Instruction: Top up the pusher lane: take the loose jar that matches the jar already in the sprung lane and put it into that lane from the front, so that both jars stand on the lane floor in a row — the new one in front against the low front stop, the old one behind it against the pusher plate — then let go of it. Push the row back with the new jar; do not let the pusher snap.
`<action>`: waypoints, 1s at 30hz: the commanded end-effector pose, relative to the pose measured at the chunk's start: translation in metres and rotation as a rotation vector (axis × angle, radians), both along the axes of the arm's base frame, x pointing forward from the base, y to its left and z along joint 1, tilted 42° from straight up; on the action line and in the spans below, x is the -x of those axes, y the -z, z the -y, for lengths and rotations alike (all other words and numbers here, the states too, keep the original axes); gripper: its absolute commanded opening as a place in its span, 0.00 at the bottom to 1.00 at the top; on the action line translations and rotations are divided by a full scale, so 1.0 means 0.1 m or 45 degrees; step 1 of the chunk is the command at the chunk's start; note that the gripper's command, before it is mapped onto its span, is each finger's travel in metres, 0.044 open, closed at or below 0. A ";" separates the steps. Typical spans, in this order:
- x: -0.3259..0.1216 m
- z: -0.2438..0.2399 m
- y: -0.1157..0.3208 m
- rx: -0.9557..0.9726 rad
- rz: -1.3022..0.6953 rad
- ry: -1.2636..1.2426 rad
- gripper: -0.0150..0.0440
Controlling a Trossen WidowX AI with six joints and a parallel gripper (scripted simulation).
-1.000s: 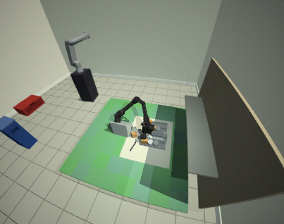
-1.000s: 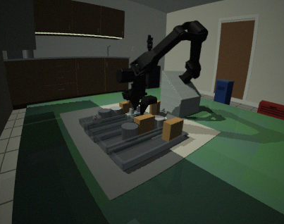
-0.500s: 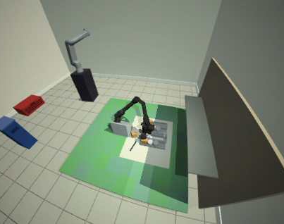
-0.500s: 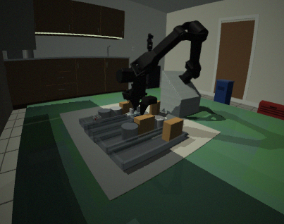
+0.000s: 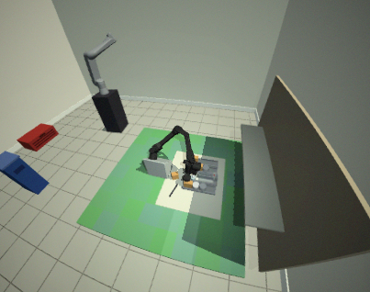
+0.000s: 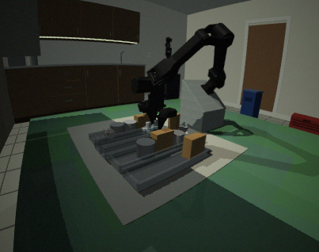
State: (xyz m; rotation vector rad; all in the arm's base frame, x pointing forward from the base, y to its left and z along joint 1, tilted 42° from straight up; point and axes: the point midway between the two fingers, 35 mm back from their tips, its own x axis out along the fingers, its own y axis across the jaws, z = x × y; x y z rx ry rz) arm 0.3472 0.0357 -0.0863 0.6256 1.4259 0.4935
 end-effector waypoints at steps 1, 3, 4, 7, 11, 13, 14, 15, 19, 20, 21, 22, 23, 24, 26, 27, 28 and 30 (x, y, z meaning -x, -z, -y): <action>-0.02 -0.01 -0.01 -0.006 0.017 0.000 0.25; -0.02 -0.01 -0.01 -0.006 0.017 0.000 0.25; -0.02 -0.01 -0.01 -0.006 0.017 0.000 0.25; -0.01 -0.01 -0.01 -0.006 0.017 0.000 0.25; -0.01 -0.01 -0.01 -0.006 0.017 0.000 0.25; 0.00 -0.01 -0.01 -0.006 0.017 0.000 0.25; 0.00 -0.01 -0.01 -0.006 0.017 0.000 0.25; 0.00 -0.01 -0.01 -0.006 0.017 0.000 0.25; 0.01 -0.01 -0.01 -0.006 0.017 0.000 0.25; 0.01 -0.01 -0.01 -0.006 0.017 0.000 0.25; 0.01 -0.01 -0.01 -0.006 0.017 0.000 0.25; 0.01 -0.01 -0.01 -0.006 0.017 0.000 0.25; 0.01 -0.01 -0.01 -0.006 0.017 0.000 0.25; 0.02 -0.01 -0.01 -0.006 0.017 0.000 0.25; 0.02 -0.01 -0.01 -0.006 0.017 0.000 0.25; 0.02 -0.01 -0.01 -0.006 0.017 0.000 0.25; 0.02 -0.01 -0.01 -0.006 0.017 0.000 0.25; 0.03 -0.01 -0.01 -0.006 0.017 0.000 0.25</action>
